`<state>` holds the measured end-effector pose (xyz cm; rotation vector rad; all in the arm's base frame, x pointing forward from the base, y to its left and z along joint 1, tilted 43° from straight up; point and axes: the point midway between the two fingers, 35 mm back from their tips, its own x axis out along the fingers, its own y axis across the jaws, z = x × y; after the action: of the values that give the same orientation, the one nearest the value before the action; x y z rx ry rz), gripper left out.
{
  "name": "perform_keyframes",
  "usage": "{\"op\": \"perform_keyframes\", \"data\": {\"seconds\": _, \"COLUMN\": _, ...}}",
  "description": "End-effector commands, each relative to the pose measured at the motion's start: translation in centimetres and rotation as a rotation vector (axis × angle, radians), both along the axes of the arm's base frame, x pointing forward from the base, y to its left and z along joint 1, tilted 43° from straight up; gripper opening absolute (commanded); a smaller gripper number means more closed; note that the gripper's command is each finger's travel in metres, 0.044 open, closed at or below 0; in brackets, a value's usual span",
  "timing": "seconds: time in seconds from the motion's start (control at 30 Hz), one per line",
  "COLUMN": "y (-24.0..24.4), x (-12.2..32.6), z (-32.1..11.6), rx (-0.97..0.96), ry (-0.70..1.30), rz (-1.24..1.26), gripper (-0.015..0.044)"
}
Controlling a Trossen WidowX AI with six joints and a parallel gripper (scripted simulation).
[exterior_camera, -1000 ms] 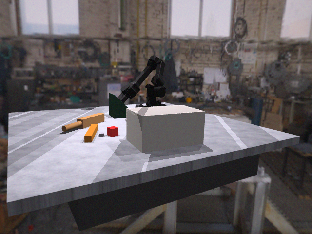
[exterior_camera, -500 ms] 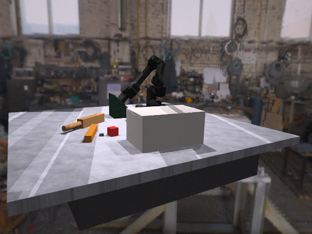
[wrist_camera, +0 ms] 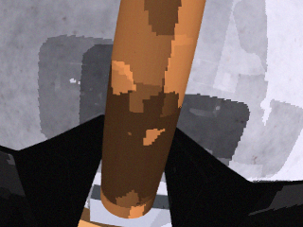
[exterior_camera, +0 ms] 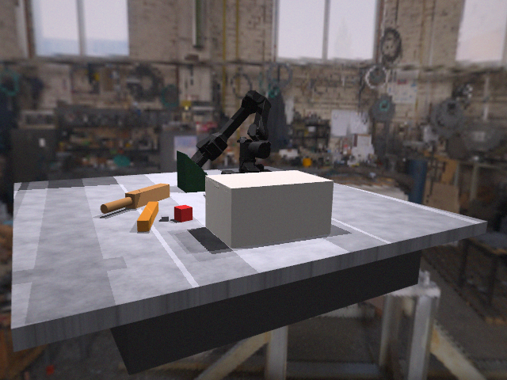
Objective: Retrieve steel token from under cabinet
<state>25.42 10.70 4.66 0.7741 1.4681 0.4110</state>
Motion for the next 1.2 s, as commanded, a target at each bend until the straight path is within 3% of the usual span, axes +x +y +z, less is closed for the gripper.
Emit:
{"op": "perform_keyframes", "data": {"seconds": 0.0, "y": -0.1, "x": 0.7, "z": 0.1, "rx": 0.003, "ry": -0.005, "rz": 0.004, "gripper": 0.0}}
{"op": "perform_keyframes", "data": {"seconds": 1.17, "y": -1.0, "x": 4.8, "z": -0.2, "rx": 0.002, "ry": -0.008, "rz": 0.005, "gripper": 0.0}}
